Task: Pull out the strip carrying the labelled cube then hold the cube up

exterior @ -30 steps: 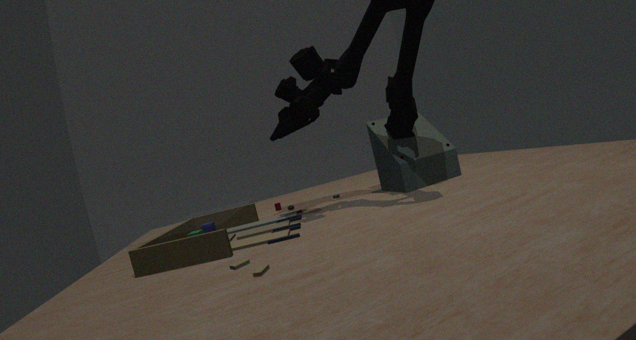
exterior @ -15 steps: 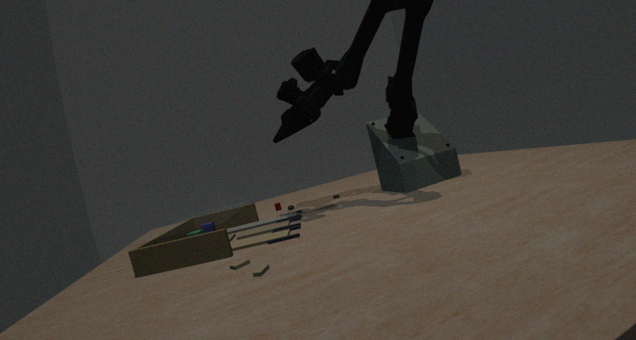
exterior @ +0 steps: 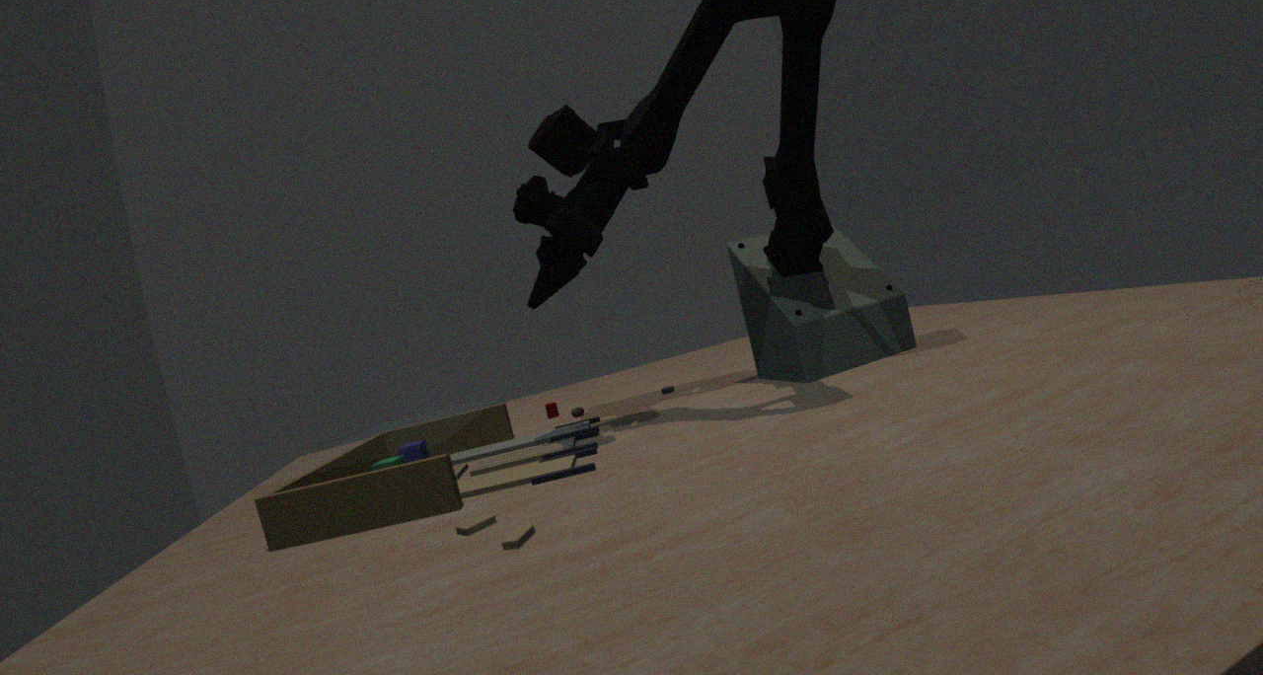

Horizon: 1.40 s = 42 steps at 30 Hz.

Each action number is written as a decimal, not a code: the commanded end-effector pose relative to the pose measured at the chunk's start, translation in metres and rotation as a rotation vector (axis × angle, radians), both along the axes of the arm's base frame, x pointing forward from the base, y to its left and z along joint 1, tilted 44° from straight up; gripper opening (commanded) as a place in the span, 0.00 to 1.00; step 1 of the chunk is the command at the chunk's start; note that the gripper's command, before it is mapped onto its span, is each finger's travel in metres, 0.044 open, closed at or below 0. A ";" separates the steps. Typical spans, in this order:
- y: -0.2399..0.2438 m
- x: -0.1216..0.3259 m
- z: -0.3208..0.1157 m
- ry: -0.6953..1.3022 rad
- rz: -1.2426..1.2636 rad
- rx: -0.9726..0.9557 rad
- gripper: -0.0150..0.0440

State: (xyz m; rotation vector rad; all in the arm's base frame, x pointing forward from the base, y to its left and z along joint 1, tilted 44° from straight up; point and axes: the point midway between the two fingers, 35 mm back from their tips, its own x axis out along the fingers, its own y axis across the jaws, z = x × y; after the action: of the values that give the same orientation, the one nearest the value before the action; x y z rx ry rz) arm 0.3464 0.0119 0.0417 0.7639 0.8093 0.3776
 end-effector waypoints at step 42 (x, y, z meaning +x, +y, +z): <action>0.155 0.046 0.007 0.679 0.399 0.005 0.25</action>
State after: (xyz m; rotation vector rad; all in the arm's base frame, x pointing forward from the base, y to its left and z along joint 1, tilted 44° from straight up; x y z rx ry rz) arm 0.3906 0.1625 0.0531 0.7402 1.6131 0.4857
